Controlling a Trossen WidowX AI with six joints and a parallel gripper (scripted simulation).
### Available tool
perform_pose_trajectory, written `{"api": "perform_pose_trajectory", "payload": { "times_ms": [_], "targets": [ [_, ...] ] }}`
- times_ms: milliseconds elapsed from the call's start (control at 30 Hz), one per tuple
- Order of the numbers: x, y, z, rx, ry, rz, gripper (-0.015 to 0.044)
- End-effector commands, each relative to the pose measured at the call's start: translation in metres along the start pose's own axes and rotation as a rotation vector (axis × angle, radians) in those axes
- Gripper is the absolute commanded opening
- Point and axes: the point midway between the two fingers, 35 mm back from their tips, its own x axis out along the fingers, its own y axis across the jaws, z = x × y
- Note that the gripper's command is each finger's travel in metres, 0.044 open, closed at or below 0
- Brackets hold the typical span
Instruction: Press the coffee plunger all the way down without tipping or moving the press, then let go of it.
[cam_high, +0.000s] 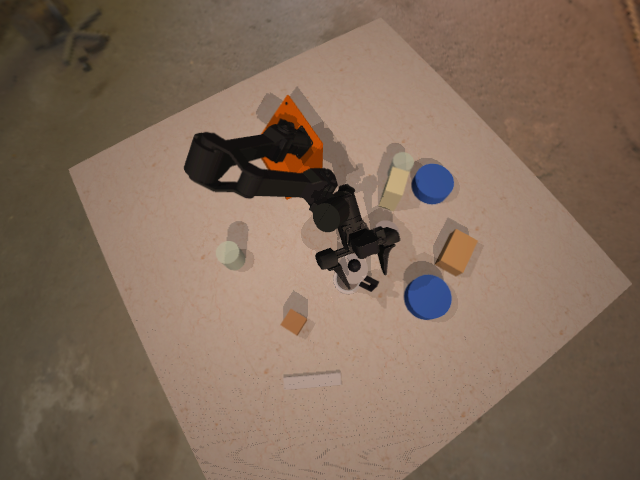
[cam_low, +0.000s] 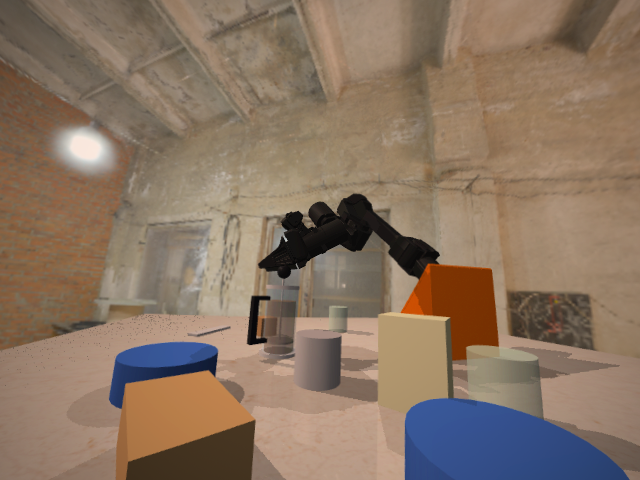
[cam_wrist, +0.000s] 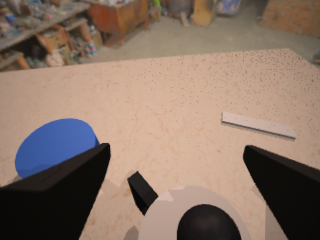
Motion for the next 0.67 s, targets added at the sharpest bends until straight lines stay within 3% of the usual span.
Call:
{"api": "perform_pose_trajectory", "payload": {
  "times_ms": [0,300,633],
  "targets": [
    [-0.006,0.000,0.006,0.006,0.002,0.002,0.0440],
    [-0.071,-0.012,0.047,0.002,0.011,0.007,0.0440],
    [-0.072,-0.011,0.047,0.002,0.011,0.007,0.0440]
  ]
}}
